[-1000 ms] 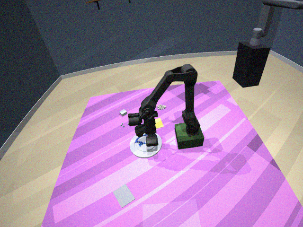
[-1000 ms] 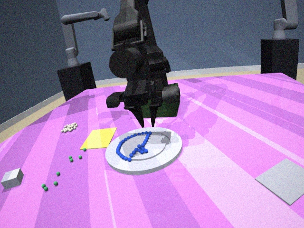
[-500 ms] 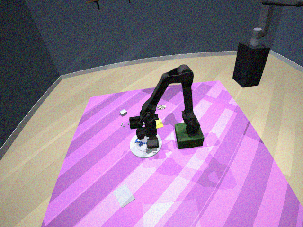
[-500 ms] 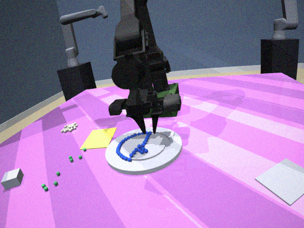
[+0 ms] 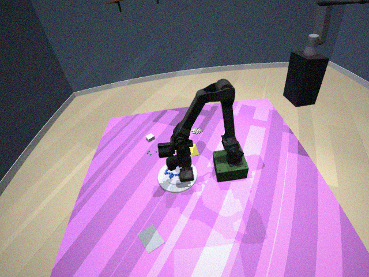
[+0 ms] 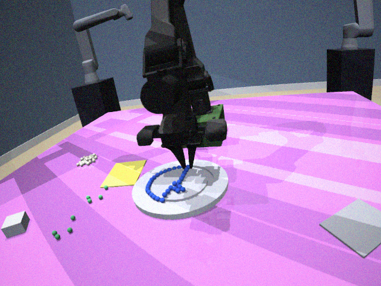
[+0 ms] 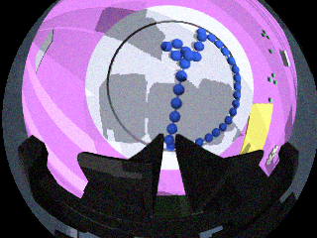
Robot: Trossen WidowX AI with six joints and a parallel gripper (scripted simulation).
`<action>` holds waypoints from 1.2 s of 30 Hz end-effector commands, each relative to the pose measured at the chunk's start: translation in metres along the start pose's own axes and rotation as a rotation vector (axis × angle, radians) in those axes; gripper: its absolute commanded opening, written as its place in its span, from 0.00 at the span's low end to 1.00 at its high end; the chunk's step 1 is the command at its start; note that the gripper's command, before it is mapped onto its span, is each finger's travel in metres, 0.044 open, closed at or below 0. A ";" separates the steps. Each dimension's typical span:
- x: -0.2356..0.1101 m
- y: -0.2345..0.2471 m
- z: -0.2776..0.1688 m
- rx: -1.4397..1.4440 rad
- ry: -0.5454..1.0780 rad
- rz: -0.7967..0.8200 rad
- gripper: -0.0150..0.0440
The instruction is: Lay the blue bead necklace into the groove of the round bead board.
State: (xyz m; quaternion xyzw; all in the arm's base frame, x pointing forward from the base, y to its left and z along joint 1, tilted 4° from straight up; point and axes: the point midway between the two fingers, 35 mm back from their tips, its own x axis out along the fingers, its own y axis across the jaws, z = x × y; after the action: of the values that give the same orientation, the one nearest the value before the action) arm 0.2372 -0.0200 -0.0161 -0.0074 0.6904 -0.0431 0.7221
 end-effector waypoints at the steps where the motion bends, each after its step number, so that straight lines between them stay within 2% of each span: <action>1: 0.000 0.000 0.000 0.000 -0.002 0.000 0.25; 36: -0.006 0.006 -0.007 0.000 0.006 0.001 0.25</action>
State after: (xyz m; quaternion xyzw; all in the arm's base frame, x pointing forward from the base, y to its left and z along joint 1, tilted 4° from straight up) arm 0.2352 -0.0185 -0.0113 -0.0077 0.6923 -0.0426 0.7203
